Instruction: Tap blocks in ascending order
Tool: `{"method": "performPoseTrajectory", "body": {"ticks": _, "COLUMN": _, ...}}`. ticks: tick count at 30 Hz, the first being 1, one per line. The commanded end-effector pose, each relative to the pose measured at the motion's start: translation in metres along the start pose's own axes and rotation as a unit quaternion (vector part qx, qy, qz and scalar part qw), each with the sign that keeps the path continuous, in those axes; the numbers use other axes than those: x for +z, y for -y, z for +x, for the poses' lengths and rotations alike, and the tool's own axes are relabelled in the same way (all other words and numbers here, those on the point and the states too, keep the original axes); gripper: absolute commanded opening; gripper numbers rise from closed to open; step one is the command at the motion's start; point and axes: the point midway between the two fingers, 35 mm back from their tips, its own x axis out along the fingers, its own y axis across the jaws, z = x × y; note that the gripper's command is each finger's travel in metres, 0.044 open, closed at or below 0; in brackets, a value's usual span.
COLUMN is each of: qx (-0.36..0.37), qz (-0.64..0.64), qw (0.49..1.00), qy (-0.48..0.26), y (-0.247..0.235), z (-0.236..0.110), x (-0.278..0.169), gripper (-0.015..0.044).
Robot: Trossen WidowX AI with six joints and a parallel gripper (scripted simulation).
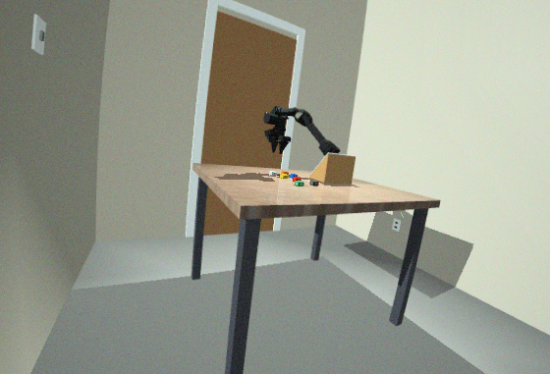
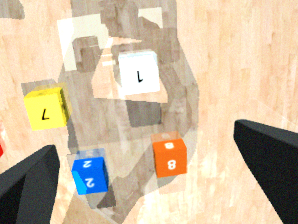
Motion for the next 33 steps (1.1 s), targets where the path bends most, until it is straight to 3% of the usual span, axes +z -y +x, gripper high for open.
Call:
{"method": "performPoseTrajectory", "body": {"ticks": 1, "qx": -0.003, "qz": -0.002, "qw": 1.0, "qy": -0.001, "y": 0.002, "z": 0.0, "x": 0.0, "gripper": 0.04}}
{"method": "performPoseTrajectory", "body": {"ticks": 6, "qx": -0.002, "qz": -0.002, "qw": 1.0, "qy": 0.0, "y": -0.002, "z": 0.0, "x": 0.0, "gripper": 0.04}}
{"method": "performPoseTrajectory", "body": {"ticks": 14, "qx": 0.022, "qz": -0.007, "qw": 1.0, "qy": 0.004, "y": -0.135, "z": -0.008, "x": -0.018, "gripper": 0.04}}
{"method": "performPoseTrajectory", "body": {"ticks": 23, "qx": 0.008, "qz": -0.004, "qw": 1.0, "qy": -0.001, "y": -0.256, "z": -0.003, "x": -0.093, "gripper": 0.04}}
{"method": "performPoseTrajectory", "body": {"ticks": 30, "qx": 0.005, "qz": -0.003, "qw": 1.0, "qy": -0.002, "y": -0.263, "z": -0.001, "x": -0.101, "gripper": 0.04}}
{"method": "performPoseTrajectory", "body": {"ticks": 33, "qx": 0.005, "qz": -0.003, "qw": 1.0, "qy": -0.001, "y": -0.265, "z": 0.03, "x": -0.098, "gripper": 0.0321}}
